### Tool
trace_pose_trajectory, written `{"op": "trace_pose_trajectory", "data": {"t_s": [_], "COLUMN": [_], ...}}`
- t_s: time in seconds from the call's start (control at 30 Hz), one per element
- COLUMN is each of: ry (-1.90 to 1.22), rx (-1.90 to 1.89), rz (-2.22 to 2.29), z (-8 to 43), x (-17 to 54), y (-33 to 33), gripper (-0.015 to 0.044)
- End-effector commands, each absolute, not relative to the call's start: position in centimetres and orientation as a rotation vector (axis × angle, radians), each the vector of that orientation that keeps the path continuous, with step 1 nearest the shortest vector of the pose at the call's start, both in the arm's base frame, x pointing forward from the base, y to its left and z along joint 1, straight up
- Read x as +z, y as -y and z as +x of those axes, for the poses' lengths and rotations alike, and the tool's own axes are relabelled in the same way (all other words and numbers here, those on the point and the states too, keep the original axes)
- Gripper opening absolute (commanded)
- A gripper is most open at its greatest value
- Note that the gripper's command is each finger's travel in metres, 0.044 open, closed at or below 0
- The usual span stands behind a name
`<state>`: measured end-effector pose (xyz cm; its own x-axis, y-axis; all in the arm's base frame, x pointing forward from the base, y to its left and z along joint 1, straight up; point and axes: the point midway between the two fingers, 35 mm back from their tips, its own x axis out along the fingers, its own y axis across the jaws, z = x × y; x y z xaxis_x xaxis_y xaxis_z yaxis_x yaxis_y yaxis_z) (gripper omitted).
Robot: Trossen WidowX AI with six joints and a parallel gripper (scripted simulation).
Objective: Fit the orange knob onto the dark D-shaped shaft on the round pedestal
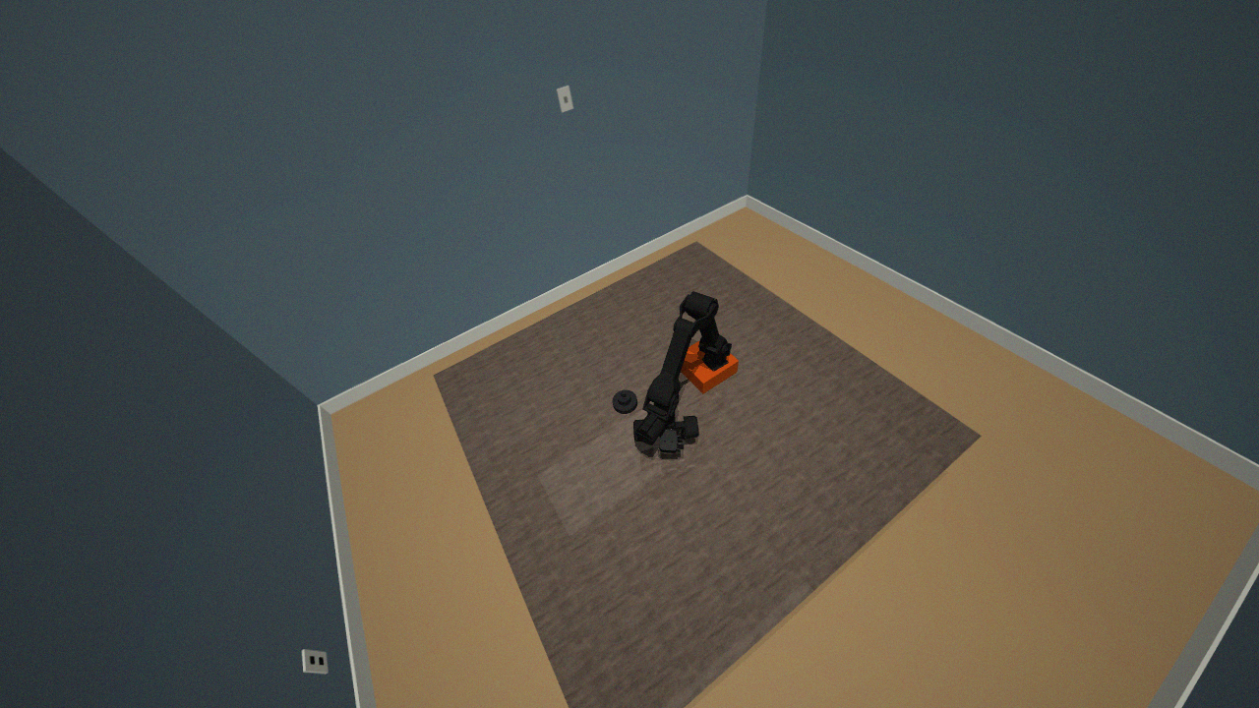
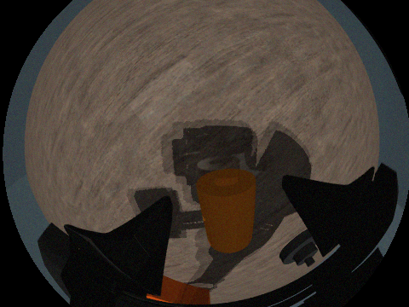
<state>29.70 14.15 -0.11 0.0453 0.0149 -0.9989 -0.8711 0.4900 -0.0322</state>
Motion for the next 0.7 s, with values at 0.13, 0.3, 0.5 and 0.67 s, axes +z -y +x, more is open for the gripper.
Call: {"op": "trace_pose_trajectory", "data": {"t_s": [0.13, 0.3, 0.5, 0.67], "ry": [-1.376, -1.376, -1.376, -1.376], "rx": [0.812, 0.812, 0.812, 0.812], "rz": [-0.822, -0.822, -0.822, -0.822], "z": [29.41, 29.41, 29.41, 29.41], "x": [-0.89, -0.89, -0.89, -0.89], "y": [-14.08, -14.08, -14.08, -14.08], "gripper": [0.0335, 0.024, 0.024, 0.0227]}}
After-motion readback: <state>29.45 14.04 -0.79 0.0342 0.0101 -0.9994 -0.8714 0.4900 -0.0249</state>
